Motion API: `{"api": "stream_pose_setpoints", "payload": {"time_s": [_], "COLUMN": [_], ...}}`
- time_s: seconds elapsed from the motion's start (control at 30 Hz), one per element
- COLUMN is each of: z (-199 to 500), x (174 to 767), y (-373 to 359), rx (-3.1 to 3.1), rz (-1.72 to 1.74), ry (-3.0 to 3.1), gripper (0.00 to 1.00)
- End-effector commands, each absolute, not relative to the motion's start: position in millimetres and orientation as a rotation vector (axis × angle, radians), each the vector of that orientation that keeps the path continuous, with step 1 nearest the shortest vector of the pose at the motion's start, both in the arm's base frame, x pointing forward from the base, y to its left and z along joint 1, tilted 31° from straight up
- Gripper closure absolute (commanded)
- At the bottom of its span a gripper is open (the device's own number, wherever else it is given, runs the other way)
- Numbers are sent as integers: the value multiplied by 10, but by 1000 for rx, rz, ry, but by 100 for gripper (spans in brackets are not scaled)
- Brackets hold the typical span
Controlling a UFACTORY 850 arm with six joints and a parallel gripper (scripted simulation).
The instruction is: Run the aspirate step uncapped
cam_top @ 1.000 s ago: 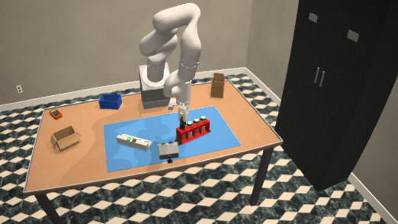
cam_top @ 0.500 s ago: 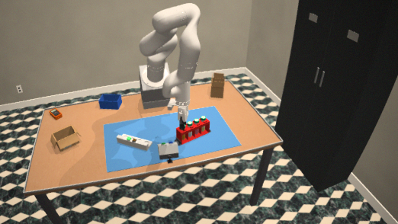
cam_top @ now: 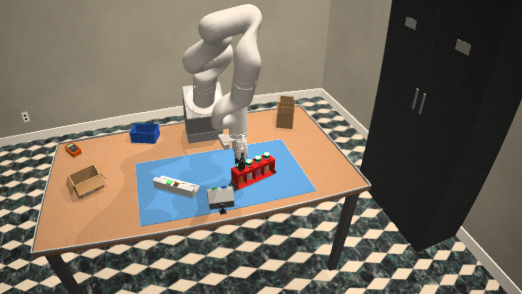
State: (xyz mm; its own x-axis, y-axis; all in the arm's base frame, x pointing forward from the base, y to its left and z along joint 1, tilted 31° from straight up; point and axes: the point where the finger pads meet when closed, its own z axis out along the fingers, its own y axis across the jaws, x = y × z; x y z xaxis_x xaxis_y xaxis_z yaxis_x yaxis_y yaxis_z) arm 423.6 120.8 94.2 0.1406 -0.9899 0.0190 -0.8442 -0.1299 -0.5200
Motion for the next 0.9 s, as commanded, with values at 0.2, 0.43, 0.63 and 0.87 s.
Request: {"api": "stream_pose_setpoints", "payload": {"time_s": [0.2, 0.43, 0.63, 0.87], "z": [945, 945, 945, 945], "x": [4237, 4237, 4237, 4237], "y": [1208, 1209, 1208, 1209], "rx": [-2468, -2594, -2594, -2594], "rz": [-668, -706, -706, -706], "ry": [1297, 1102, 1102, 1102], "gripper": [54, 54, 100, 100]}}
